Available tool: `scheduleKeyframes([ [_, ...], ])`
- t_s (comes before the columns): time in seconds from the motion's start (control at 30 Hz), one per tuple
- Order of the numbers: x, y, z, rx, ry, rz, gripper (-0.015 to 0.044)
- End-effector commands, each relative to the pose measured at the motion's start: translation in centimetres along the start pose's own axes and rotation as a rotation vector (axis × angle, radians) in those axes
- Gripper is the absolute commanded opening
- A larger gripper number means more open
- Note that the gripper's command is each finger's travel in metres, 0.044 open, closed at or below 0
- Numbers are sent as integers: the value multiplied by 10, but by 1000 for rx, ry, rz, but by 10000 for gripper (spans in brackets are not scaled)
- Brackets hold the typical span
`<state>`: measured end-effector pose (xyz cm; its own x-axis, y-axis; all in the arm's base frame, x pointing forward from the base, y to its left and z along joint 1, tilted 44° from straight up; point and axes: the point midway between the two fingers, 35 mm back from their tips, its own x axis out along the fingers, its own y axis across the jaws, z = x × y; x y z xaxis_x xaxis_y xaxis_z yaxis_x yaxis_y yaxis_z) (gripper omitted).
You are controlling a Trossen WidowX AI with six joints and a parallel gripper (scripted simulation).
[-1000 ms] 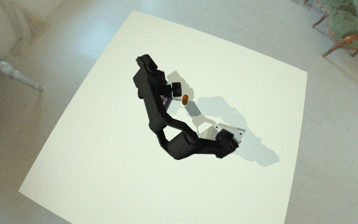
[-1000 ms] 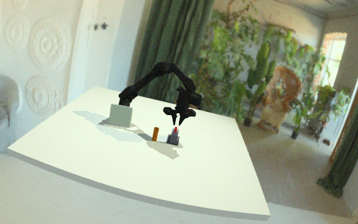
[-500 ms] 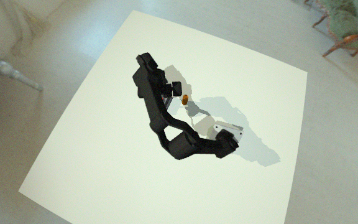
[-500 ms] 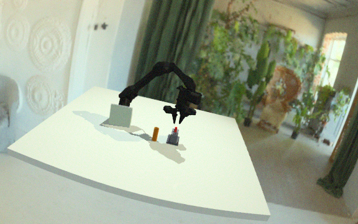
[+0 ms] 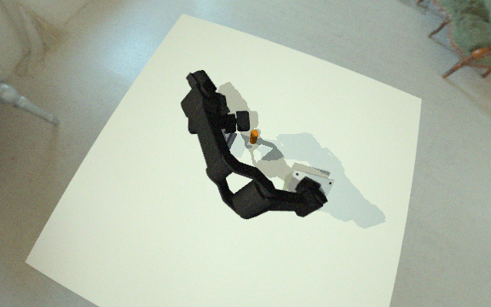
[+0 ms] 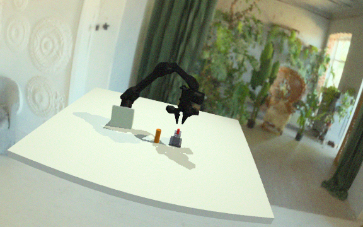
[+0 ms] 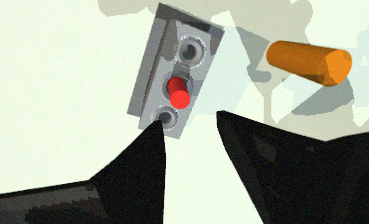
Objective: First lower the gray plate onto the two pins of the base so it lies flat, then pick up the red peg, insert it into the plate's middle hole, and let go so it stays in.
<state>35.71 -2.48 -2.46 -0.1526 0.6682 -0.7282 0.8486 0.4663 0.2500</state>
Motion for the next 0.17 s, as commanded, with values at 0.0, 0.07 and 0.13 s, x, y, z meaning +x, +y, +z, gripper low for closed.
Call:
scheduleKeyframes([
  [0.0, -3, 0, 0, -4, -4, -3, 150],
  [0.07, -4, 0, 0, -4, -4, -3, 150],
  [0.13, -6, 0, 0, -4, -4, -3, 150],
])
